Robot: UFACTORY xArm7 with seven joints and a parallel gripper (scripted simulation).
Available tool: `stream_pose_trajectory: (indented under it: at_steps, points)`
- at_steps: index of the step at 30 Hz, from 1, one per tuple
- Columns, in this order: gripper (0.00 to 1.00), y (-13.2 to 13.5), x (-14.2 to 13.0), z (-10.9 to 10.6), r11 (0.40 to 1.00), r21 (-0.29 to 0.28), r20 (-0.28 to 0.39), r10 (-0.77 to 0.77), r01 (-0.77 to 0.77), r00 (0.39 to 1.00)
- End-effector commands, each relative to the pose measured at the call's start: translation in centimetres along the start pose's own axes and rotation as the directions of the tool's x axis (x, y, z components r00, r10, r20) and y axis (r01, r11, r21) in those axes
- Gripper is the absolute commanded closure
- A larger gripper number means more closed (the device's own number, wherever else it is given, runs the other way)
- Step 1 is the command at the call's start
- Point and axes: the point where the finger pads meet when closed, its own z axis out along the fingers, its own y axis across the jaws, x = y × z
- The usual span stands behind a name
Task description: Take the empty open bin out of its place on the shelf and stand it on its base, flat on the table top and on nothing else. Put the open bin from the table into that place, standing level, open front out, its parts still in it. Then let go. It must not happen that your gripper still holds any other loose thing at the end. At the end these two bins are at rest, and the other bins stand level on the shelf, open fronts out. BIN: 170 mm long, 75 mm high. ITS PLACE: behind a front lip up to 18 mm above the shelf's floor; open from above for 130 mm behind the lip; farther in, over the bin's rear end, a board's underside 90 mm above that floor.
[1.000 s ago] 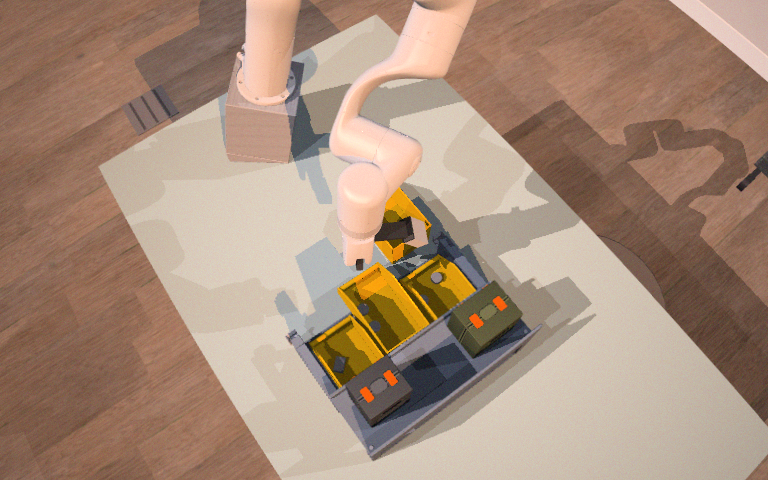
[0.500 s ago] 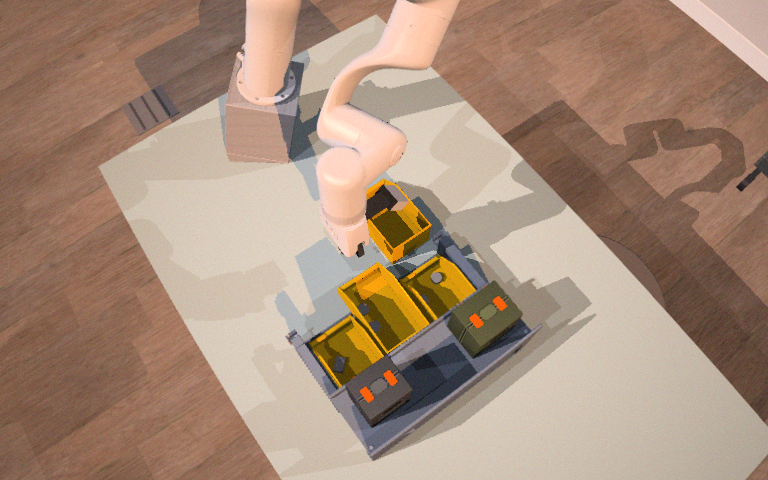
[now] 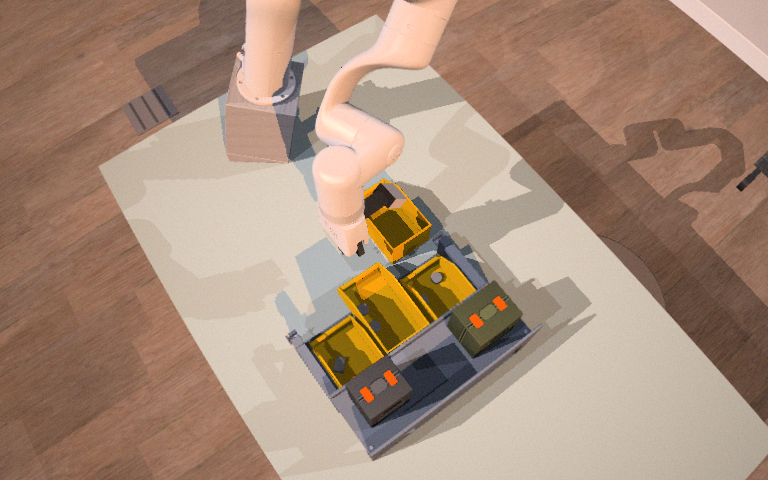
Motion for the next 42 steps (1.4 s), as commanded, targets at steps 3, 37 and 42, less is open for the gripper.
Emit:
stream_pose_trajectory:
  at_steps: [3,37,42]
  points:
    - [1.0,0.1,-0.1,-0.1,1.0,-0.003,0.0,0.001,-0.001,1.0]
    - [1.0,0.1,-0.1,1.9,1.0,-0.003,0.0,0.0,0.0,1.0]
    - [1.0,0.1,-0.1,3.2,1.0,-0.003,0.0,0.0,0.0,1.0]
